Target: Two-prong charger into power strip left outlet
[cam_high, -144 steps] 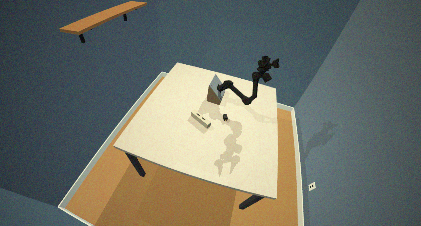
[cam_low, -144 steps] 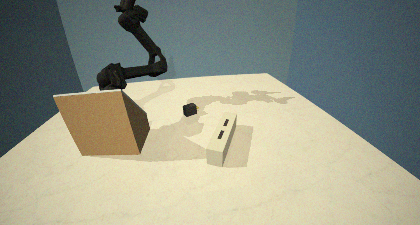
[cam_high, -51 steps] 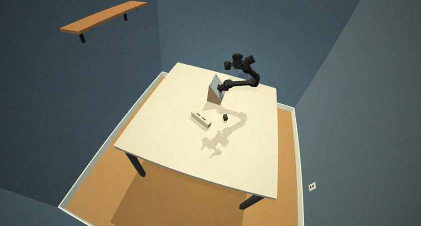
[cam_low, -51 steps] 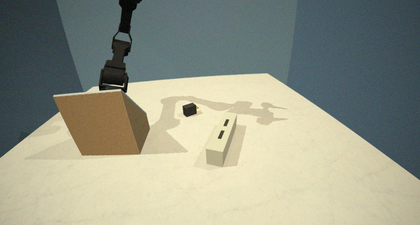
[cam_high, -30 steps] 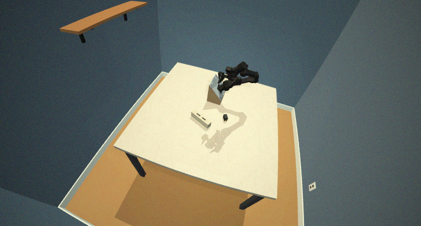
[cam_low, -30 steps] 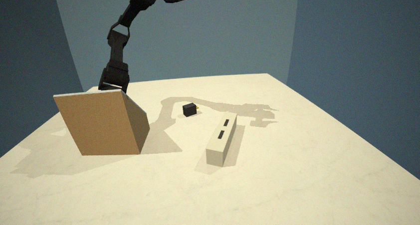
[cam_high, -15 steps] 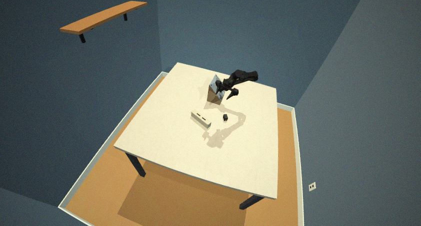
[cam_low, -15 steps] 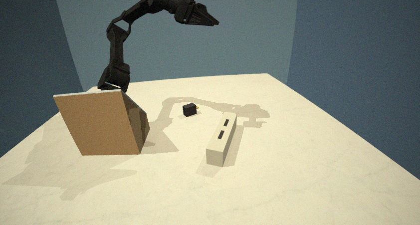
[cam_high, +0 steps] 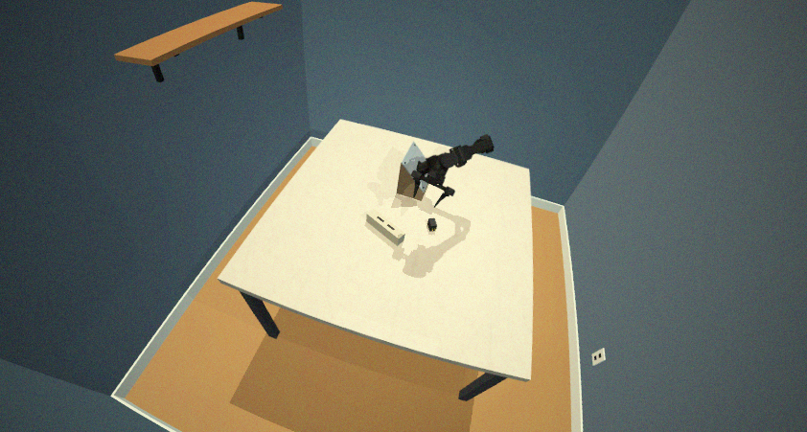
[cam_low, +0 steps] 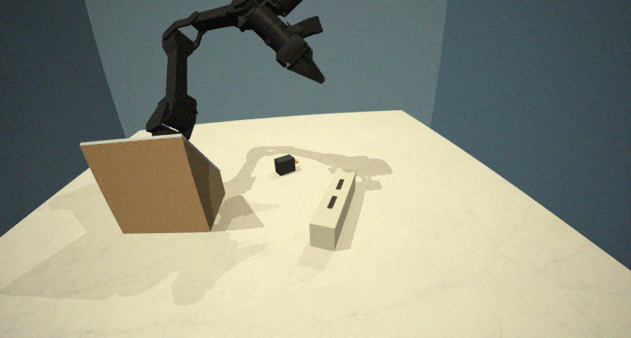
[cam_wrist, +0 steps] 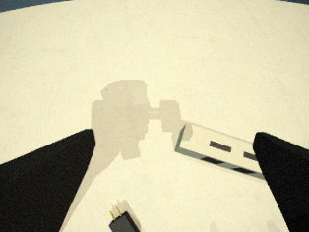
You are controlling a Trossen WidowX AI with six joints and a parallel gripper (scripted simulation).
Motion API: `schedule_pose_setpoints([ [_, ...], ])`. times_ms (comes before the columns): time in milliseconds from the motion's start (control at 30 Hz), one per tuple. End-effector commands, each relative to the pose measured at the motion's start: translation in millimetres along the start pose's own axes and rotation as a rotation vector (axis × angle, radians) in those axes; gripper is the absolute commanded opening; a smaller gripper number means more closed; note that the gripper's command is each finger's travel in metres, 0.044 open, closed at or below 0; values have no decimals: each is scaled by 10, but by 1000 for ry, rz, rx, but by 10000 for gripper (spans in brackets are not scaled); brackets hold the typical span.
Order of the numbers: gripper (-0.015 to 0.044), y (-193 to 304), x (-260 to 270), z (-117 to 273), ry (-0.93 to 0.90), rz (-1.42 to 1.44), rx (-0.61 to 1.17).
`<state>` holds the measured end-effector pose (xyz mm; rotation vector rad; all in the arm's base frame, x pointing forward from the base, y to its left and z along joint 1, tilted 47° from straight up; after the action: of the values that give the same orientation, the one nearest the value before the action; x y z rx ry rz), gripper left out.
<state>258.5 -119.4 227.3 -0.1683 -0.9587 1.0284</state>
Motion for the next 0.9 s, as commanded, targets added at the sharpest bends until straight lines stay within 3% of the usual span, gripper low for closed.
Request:
schedule_pose_setpoints([
  [0, 440, 116, 44, -134, -29, 56, 85],
  [867, 440, 905, 467, -739, -289, 460, 598],
])
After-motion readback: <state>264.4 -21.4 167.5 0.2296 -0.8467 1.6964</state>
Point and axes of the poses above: the point midway between the two fingers, 35 mm back from their tips, its own z axis back along the fingers, its own x axis across the jaws, y = z × x, the point moved 8 cm from there along z, back along the fingers, and after that the axes turned 5 degrees about z, right-handed, at the moved point
